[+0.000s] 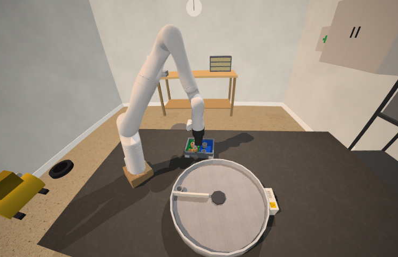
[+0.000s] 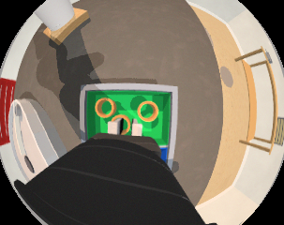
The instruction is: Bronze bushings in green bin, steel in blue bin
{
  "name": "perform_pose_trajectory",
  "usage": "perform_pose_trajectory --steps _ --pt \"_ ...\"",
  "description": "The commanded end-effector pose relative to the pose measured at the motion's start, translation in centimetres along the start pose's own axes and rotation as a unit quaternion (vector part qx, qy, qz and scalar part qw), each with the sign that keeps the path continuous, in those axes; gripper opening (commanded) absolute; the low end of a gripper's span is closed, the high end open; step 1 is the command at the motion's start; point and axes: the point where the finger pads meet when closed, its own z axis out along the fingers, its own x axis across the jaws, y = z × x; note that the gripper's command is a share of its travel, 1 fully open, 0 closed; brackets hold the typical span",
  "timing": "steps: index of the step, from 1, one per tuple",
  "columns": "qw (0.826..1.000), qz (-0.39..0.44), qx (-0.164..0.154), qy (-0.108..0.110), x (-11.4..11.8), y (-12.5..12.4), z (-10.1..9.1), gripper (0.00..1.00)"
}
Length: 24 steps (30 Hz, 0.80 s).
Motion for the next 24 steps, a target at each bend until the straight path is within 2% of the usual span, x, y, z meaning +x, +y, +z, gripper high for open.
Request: perform_pose_trajectory --steps 1,24 --pt "1.0 0.0 -0.001 0.001 0.03 0.04 -0.05 0.42" --pt "1.0 0.0 0.0 0.0 0.08 0.0 -0.89 0.42"
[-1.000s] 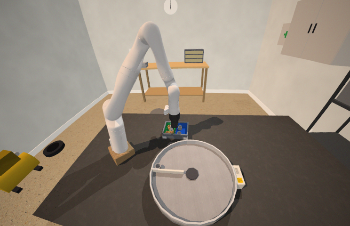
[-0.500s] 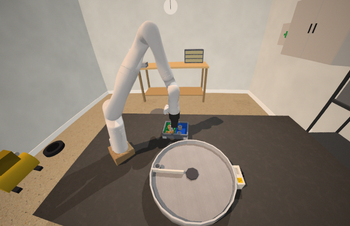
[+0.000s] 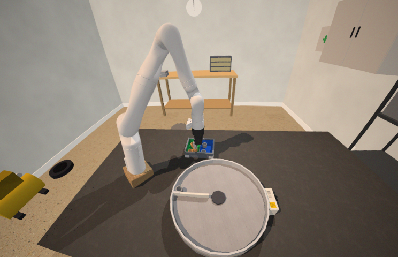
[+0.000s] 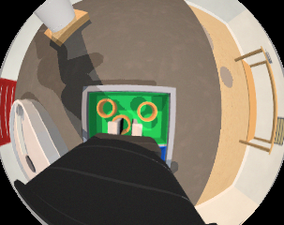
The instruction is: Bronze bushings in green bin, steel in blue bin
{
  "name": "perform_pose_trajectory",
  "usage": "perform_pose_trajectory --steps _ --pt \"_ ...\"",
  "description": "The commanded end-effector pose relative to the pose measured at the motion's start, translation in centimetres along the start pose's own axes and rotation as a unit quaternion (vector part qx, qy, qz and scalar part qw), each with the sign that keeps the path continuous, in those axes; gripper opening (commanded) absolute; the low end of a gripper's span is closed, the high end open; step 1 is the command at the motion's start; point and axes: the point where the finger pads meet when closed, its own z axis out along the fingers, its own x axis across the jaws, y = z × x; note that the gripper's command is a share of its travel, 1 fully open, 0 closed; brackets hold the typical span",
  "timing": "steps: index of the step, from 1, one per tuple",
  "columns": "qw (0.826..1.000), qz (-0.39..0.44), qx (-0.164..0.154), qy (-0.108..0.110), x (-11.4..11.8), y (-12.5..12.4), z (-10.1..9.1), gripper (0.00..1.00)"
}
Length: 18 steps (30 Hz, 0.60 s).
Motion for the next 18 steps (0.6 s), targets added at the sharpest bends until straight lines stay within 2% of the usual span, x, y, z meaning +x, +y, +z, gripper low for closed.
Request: perform_pose_trajectory --steps 1,18 --pt "1.0 0.0 -0.001 0.001 0.09 0.06 -0.14 0.42" --pt "1.0 0.0 -0.001 0.001 0.08 0.06 -0.62 0.42"
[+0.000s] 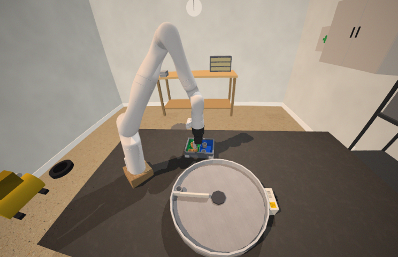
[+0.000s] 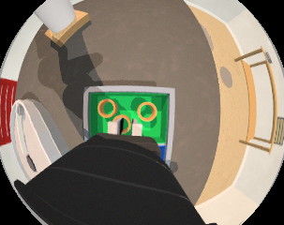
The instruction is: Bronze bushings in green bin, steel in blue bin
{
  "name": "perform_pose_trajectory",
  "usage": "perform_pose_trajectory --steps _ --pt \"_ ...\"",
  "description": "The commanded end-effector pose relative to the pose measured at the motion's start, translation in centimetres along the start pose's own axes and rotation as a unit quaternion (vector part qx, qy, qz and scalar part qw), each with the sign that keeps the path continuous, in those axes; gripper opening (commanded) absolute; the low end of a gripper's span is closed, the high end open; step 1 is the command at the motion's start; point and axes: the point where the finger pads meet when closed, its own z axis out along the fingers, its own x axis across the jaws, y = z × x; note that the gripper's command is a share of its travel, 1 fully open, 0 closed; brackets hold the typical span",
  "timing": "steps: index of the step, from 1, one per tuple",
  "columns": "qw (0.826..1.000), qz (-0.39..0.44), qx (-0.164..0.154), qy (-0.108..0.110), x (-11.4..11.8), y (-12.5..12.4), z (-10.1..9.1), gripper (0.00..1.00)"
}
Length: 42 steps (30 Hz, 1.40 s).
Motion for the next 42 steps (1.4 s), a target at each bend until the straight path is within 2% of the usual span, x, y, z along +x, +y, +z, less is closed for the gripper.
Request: perform_pose_trajectory --steps 1,42 --pt "1.0 0.0 -0.001 0.001 0.1 0.1 -0.1 0.42" --pt "1.0 0.0 -0.001 0.001 0.1 0.1 -1.2 0.42"
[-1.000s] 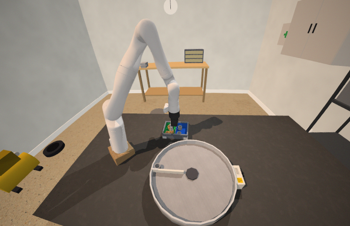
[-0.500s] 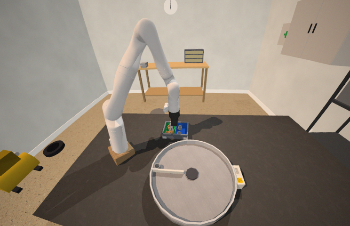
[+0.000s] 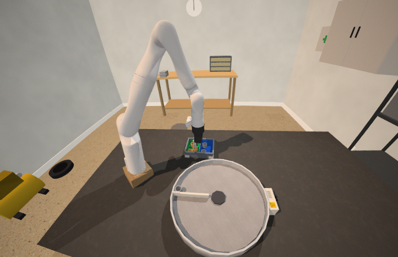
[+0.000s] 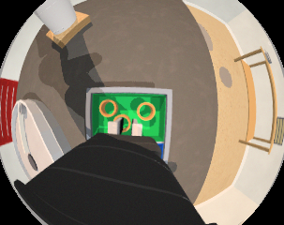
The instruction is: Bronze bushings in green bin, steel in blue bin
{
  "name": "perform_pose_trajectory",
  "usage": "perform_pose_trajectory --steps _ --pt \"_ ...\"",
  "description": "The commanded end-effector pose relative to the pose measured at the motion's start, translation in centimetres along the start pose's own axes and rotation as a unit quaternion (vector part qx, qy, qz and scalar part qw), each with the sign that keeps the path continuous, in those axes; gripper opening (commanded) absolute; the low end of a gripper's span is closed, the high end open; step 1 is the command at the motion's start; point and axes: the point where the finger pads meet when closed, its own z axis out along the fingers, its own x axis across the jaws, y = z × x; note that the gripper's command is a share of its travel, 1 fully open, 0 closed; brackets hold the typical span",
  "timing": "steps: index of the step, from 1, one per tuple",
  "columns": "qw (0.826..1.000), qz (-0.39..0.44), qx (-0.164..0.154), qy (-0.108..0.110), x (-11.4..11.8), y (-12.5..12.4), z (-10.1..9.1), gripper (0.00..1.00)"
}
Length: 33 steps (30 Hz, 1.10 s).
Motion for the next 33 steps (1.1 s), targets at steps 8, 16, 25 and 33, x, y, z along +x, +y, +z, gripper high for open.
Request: perform_pose_trajectory --steps 8,16,25,33 --pt "1.0 0.0 -0.001 0.001 0.1 0.1 -0.4 0.42" --pt "1.0 0.0 -0.001 0.001 0.1 0.1 -0.6 0.42" --pt "1.0 0.0 -0.001 0.001 0.0 0.0 -5.5 0.42" --pt "1.0 0.0 -0.001 0.001 0.0 0.0 -8.4 0.42"
